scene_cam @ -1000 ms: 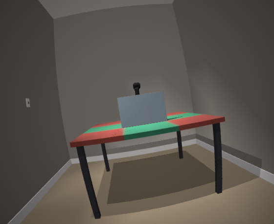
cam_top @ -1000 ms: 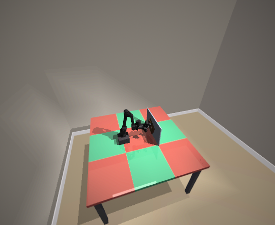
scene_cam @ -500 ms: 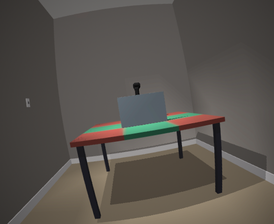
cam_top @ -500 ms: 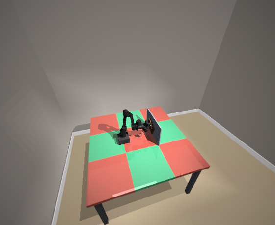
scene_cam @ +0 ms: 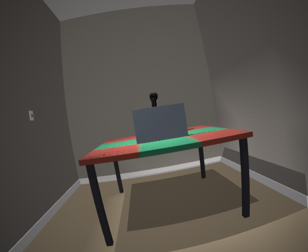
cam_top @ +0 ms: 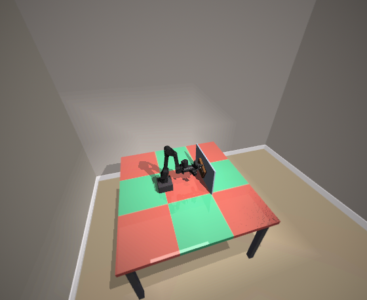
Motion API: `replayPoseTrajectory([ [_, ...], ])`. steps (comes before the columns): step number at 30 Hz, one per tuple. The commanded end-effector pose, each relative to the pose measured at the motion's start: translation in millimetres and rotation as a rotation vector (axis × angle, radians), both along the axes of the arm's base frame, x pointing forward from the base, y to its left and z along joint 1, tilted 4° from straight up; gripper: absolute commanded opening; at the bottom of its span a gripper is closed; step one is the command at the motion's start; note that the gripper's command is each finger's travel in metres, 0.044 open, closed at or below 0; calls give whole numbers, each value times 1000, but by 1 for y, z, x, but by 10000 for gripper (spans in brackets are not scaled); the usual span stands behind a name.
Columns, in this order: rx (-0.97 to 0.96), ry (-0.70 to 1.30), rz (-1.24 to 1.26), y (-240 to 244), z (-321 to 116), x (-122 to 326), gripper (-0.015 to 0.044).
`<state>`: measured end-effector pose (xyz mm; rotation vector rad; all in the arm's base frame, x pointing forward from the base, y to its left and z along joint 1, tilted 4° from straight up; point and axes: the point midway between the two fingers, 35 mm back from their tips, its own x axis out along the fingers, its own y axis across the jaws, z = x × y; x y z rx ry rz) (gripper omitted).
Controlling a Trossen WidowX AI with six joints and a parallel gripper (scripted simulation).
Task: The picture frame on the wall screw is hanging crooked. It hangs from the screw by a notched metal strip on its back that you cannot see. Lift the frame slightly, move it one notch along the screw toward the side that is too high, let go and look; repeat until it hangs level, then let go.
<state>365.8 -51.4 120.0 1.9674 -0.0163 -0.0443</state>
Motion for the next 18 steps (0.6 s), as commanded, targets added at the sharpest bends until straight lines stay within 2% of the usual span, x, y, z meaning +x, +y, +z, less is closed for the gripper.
replayPoseTrajectory([
  [1, 5, -5, 2, 0, 2, 0, 0],
  [18, 5, -5, 2, 1, 1, 0, 0],
])
